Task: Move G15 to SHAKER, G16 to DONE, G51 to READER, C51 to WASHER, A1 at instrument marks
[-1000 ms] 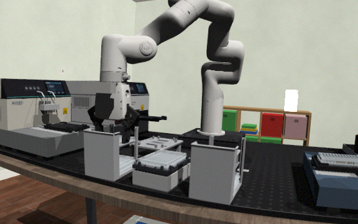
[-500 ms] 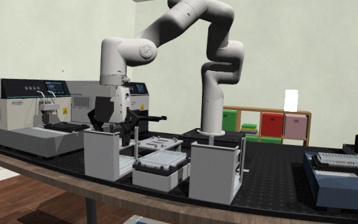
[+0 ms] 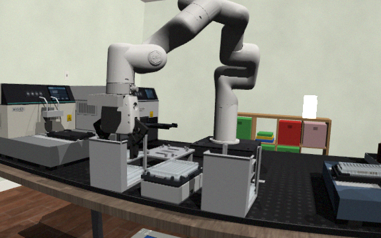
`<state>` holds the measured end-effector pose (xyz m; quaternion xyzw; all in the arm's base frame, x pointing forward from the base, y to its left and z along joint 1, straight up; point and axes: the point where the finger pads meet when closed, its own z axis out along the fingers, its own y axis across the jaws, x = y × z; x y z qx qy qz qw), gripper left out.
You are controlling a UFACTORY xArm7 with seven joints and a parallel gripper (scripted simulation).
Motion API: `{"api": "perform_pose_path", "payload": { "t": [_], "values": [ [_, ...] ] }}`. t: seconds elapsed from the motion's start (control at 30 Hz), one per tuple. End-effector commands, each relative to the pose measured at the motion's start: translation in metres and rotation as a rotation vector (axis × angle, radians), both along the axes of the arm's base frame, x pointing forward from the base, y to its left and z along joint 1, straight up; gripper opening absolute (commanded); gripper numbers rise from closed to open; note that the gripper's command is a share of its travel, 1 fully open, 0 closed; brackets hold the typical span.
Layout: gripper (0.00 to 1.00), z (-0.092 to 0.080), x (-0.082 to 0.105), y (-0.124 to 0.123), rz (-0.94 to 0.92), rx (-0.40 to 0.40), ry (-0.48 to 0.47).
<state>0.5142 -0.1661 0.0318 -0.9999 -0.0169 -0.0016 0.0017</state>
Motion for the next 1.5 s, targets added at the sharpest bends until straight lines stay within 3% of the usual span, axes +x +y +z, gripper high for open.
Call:
{"api": "perform_pose_path", "payload": {
  "t": [0.0,0.97,1.47],
  "values": [
    [0.0,-0.001,0.002,-0.001,0.0,-0.001,-0.005],
    [0.0,-0.018,0.002,-0.001,0.0,-0.001,-0.005],
    [0.0,-0.018,0.002,-0.001,0.0,-0.001,-0.005]
  ]
}}
